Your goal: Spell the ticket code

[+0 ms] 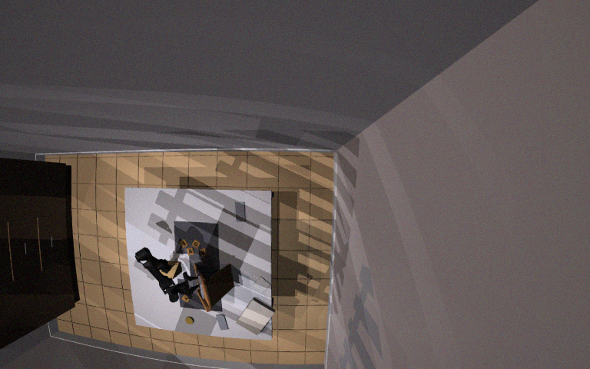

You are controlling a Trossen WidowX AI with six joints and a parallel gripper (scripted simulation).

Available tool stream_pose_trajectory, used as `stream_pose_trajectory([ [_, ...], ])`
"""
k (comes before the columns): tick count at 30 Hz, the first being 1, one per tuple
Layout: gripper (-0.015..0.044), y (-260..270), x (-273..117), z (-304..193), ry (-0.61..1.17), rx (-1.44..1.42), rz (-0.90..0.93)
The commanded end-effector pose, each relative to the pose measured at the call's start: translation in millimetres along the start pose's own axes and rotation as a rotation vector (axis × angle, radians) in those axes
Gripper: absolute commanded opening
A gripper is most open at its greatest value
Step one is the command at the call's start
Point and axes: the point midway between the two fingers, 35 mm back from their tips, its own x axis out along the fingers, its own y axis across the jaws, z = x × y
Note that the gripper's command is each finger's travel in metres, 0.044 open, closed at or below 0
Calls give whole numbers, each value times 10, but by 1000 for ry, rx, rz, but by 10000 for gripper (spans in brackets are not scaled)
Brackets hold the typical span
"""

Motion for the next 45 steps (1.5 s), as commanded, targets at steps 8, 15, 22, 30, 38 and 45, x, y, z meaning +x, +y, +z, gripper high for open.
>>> stream_pose_trajectory([
  [8,0,-54,4,-8,2,-1,6],
  [15,0,-92,4,-9,2,-2,6],
  [22,0,-130,4,-10,2,-2,6],
  [30,0,-174,4,-10,2,-2,6],
  [38,0,-217,4,-9,1,-2,6],
  [45,0,-255,4,-9,1,-2,6],
])
